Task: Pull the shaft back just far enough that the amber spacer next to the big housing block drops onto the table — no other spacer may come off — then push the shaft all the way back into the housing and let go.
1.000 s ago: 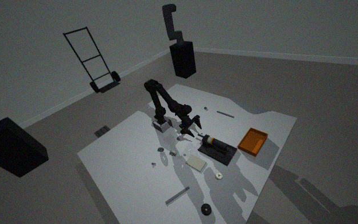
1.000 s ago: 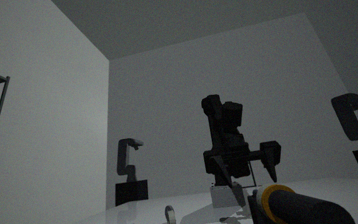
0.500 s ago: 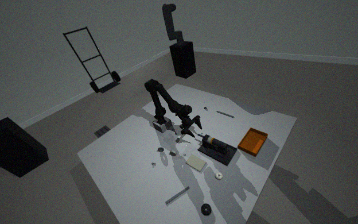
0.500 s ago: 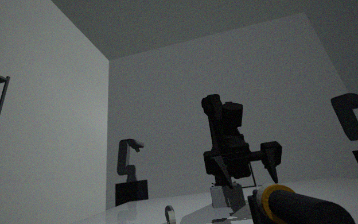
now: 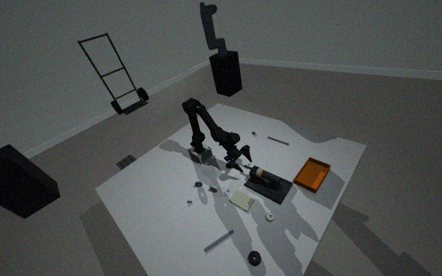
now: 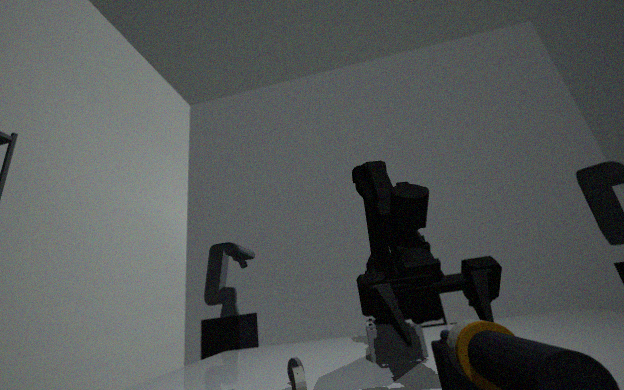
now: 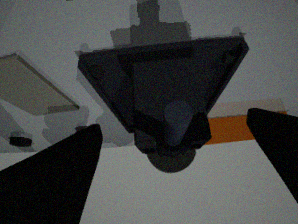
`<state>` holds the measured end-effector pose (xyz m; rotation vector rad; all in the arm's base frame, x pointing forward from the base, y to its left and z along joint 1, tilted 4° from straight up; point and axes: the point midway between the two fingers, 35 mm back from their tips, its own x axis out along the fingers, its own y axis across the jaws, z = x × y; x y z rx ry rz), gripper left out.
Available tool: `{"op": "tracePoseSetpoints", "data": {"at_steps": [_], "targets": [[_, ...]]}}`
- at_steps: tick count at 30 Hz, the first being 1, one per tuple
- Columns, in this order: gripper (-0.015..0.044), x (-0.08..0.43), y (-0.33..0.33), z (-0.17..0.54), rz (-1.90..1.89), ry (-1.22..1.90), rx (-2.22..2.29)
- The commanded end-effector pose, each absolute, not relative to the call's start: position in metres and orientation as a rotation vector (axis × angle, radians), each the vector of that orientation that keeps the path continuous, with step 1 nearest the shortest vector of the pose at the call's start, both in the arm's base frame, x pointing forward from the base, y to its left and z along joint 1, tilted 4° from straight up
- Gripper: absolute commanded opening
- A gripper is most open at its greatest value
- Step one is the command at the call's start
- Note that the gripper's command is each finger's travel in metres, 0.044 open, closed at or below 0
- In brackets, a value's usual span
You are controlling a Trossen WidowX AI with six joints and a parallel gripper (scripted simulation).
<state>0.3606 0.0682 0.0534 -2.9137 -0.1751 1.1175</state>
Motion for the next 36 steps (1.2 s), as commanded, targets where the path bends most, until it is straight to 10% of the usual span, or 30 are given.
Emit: {"op": "tracePoseSetpoints", "data": {"at_steps": [1, 36], "targets": [[0.044, 0.3658, 0.0697, 0.0514, 1.111, -0.184, -2.916], [0.044, 0.3728, 0.071, 0.0441, 1.111, -0.184, -2.917]]}}
